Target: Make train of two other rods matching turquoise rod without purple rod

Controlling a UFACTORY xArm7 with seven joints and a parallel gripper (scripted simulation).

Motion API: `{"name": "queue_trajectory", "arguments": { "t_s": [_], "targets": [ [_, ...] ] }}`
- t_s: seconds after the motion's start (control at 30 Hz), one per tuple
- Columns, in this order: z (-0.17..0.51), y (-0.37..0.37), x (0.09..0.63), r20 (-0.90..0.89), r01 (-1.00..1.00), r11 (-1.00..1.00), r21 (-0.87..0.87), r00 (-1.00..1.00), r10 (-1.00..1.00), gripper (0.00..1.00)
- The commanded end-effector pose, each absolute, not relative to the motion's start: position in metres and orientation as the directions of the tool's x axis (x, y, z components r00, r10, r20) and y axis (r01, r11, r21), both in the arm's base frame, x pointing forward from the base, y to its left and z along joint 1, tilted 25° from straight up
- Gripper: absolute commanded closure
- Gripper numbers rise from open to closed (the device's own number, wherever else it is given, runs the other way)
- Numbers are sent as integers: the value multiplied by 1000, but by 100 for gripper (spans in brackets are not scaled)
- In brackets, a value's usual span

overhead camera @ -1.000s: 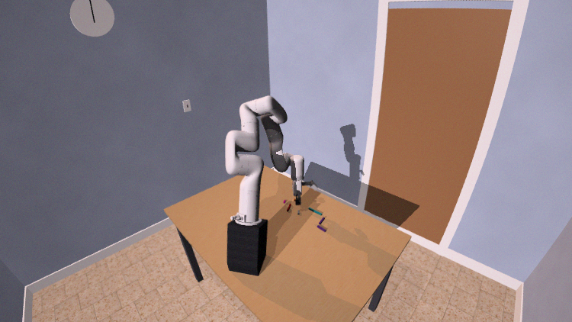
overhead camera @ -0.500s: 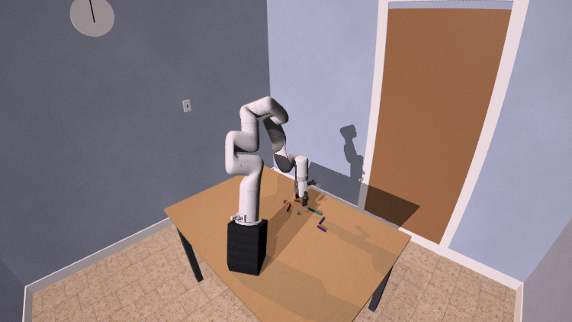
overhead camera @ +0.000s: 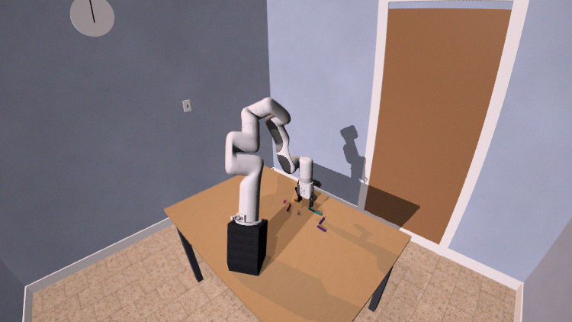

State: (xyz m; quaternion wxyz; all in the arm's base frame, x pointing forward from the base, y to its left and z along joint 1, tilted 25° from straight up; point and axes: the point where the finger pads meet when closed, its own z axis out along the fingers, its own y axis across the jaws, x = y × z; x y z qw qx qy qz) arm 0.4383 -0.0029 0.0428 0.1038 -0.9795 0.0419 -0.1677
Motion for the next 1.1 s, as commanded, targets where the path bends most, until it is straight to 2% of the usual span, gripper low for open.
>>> {"name": "queue_trajectory", "arguments": {
  "t_s": [0.0, 0.07, 0.47, 0.63, 1.07],
  "targets": [
    [40, -16, 441, 376, 112, -978, -178, 926, 38, 0],
    [40, -16, 441, 376, 112, -978, -178, 926, 38, 0],
    [33, -44, 441, 413, 410, -911, -45, 838, 357, 0],
    [32, -50, 441, 415, 471, -882, -14, 805, 423, 0],
    [24, -80, 439, 396, 725, -676, 132, 587, 706, 0]
  ]
}}
